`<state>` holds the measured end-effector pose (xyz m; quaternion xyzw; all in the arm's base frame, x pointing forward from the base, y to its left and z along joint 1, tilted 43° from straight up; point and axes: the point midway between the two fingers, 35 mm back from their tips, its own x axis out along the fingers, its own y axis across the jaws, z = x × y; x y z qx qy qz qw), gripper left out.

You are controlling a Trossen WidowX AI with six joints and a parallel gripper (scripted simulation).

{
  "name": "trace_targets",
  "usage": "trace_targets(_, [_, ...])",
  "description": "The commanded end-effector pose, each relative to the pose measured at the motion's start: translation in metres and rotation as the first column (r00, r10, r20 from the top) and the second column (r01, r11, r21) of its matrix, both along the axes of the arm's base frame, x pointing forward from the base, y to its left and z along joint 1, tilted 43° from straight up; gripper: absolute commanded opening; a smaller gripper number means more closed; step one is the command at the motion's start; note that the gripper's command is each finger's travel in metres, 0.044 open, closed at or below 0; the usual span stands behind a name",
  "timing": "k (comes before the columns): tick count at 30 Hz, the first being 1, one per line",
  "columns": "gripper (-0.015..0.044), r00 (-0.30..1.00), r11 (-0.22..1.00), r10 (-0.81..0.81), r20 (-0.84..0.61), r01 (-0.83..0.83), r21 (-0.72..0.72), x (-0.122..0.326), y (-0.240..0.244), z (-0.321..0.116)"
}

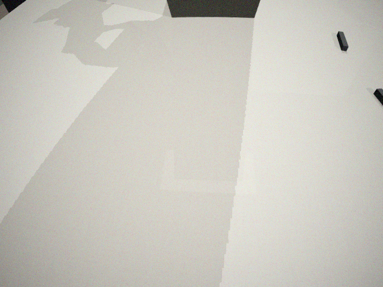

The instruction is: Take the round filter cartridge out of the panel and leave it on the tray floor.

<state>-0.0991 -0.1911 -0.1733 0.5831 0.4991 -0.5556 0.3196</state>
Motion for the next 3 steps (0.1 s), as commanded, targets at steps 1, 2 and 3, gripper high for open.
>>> trace_targets(1, [0.044,1.0,1.0,0.002,0.001,-0.002,0.001,0.0002,0.0006,-0.0003])
trace_targets(2, [0.044,1.0,1.0,0.002,0.001,-0.002,0.001,0.0002,0.0006,-0.0003])
trace_targets(3, [0.044,1.0,1.0,0.002,0.001,-0.002,0.001,0.0002,0.0006,-0.0003])
